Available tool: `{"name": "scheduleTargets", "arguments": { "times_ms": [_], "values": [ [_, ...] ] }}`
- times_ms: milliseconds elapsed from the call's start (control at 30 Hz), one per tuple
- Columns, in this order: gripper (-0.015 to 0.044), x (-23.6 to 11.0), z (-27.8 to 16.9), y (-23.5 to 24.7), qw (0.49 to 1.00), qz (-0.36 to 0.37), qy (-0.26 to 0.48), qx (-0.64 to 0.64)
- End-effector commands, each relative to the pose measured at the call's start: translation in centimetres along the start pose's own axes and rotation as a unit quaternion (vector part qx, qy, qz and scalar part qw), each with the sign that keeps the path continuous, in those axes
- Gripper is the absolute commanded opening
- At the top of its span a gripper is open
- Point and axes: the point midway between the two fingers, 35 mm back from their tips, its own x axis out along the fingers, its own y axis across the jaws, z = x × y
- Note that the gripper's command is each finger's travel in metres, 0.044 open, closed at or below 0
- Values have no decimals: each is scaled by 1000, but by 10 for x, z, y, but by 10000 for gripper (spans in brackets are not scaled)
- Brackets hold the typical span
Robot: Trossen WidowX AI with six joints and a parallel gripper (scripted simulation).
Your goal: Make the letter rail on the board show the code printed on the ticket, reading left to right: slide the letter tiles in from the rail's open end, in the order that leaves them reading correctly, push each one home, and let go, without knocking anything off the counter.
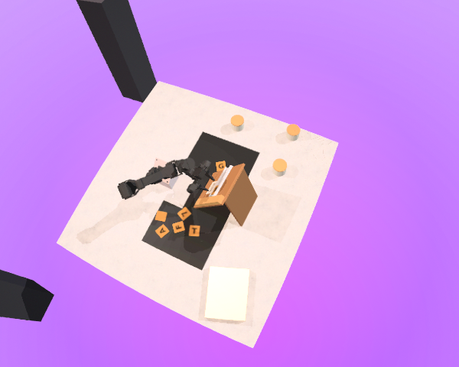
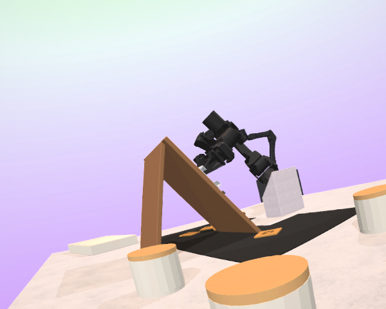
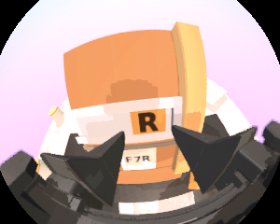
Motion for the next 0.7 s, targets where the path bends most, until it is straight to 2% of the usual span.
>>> {"name": "scheduleTargets", "arguments": {
  "times_ms": [0, 533, 667],
  "values": [
    [295, -3, 0, -1, 1000, -2, 0, 2],
    [295, -14, 1, -4, 1000, -2, 0, 2],
    [190, -13, 0, -2, 1000, 0, 0, 0]
  ]
}}
